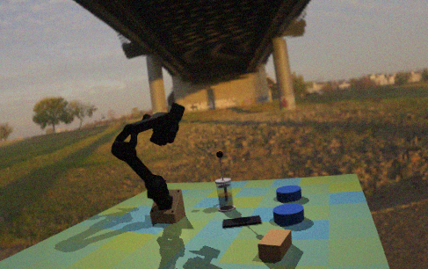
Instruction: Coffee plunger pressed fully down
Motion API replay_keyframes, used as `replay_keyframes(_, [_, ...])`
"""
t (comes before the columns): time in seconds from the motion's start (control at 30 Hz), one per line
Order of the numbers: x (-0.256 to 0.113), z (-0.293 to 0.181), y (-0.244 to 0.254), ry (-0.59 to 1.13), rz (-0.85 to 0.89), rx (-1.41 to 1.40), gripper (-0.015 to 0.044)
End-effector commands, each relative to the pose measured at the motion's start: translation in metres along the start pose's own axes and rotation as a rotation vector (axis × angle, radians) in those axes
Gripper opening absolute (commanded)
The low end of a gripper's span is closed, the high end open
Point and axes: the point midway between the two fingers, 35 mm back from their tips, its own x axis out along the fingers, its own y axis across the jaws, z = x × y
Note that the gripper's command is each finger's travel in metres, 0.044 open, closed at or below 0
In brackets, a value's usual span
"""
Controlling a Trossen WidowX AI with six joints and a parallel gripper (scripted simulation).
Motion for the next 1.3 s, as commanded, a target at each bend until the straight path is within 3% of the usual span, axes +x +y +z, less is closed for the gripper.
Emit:
replay_keyframes(0.0, [0.0,0.0,0.002,0.0,0.011,-0.016,0.0426])
replay_keyframes(0.17, [-0.005,-0.002,0.033,-0.036,0.232,-0.33,0.044])
replay_keyframes(0.33, [-0.028,-0.007,0.077,-0.226,0.552,-0.808,0.044])
replay_keyframes(0.47, [-0.057,-0.01,0.107,-0.505,0.76,-1.146,0.044])
replay_keyframes(0.63, [-0.104,-0.014,0.131,-0.999,0.909,-1.483,0.044])
replay_keyframes(0.8, [-0.155,-0.016,0.138,-1.594,0.877,-1.664,0.044])
replay_keyframes(1.07, [-0.209,-0.018,0.128,-2.257,0.603,-1.641,0.044])
replay_keyframes(1.17, [-0.228,-0.018,0.121,-2.465,0.453,-1.568,0.044])
replay_keyframes(1.27, [-0.23,-0.014,0.123,-2.485,0.437,-1.556,0.044])
